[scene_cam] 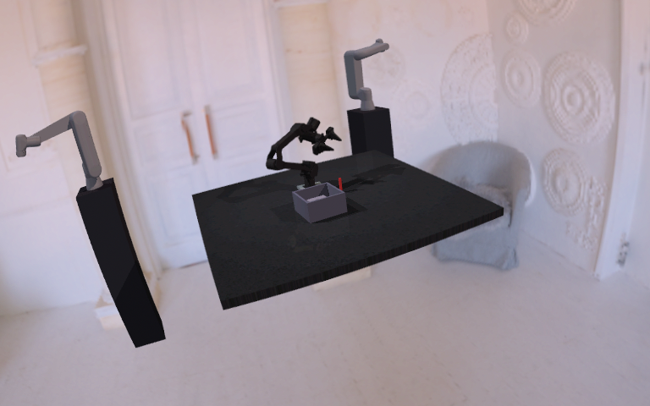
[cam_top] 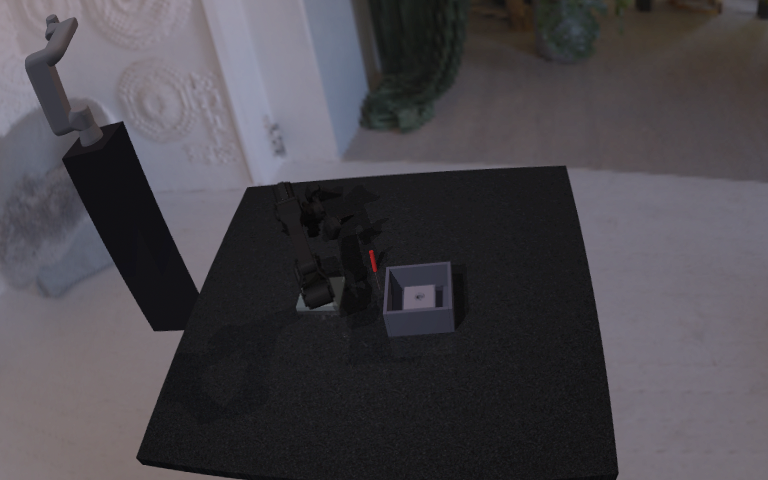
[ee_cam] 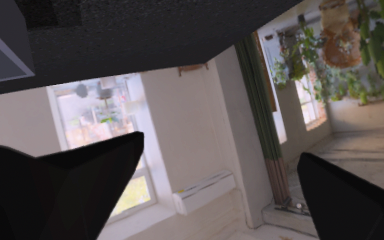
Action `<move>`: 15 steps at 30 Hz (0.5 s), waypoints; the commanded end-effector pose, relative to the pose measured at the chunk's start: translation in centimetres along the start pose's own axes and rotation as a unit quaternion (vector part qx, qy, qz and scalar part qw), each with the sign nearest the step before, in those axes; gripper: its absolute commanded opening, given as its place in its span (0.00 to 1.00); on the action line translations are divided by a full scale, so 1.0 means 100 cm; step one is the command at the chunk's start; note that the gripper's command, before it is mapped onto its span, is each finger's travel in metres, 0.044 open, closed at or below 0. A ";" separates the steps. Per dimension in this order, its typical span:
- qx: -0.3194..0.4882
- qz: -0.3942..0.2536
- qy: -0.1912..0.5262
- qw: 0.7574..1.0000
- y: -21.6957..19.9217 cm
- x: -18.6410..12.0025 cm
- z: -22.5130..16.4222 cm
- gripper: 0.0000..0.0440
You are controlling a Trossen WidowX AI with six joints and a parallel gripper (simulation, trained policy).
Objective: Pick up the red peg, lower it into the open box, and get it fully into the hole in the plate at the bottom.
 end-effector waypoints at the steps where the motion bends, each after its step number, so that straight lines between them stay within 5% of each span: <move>1: 0.017 -0.001 -0.001 1.000 -0.001 0.000 -0.001 0.96; 15: 0.256 0.036 -0.011 0.966 -0.005 0.001 -0.005 1.00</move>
Point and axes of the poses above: the point midway between the two fingers, 35 mm back from their tips, its own x axis out along the fingers, its own y axis across the jaws, z = x × y, the point moved 2 cm from there along -x, back along the fingers, and after that the axes turned 7 degrees about x, right-handed, at the moved point
